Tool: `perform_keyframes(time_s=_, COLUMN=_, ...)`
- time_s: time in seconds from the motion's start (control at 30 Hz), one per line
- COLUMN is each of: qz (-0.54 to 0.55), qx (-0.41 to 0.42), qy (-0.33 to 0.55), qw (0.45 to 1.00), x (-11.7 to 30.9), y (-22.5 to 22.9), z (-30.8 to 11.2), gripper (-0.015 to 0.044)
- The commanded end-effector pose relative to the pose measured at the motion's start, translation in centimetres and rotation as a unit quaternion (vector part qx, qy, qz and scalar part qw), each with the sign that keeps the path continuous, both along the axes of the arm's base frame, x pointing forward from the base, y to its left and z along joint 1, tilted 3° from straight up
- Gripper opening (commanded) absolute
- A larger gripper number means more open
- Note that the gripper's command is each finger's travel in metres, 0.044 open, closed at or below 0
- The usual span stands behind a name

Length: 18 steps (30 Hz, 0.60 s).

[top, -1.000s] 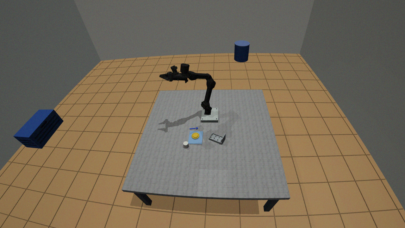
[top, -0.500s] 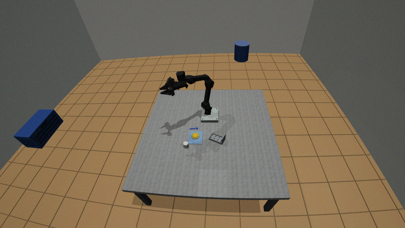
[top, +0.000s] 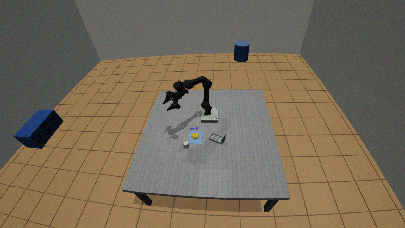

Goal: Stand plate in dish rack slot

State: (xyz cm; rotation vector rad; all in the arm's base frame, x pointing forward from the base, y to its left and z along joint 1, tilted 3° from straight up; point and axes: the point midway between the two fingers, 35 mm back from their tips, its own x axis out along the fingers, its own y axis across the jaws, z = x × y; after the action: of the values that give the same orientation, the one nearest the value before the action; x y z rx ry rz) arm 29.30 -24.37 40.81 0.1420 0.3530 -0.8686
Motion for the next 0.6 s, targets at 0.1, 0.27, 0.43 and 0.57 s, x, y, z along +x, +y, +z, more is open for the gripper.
perform_keyframes(time_s=0.1, qz=0.063, qx=0.033, qy=0.096, qw=0.993, x=1.7, y=2.0, z=-4.5, gripper=0.04)
perform_keyframes(time_s=0.27, qz=0.111, qx=0.057, qy=0.163, qw=0.979, x=2.5, y=3.8, z=-7.6, gripper=0.04)
perform_keyframes(time_s=0.43, qz=0.159, qx=0.079, qy=0.227, qw=0.958, x=2.9, y=5.8, z=-10.4, gripper=0.04)
perform_keyframes(time_s=0.57, qz=0.198, qx=0.097, qy=0.276, qw=0.935, x=2.9, y=7.5, z=-12.6, gripper=0.04)
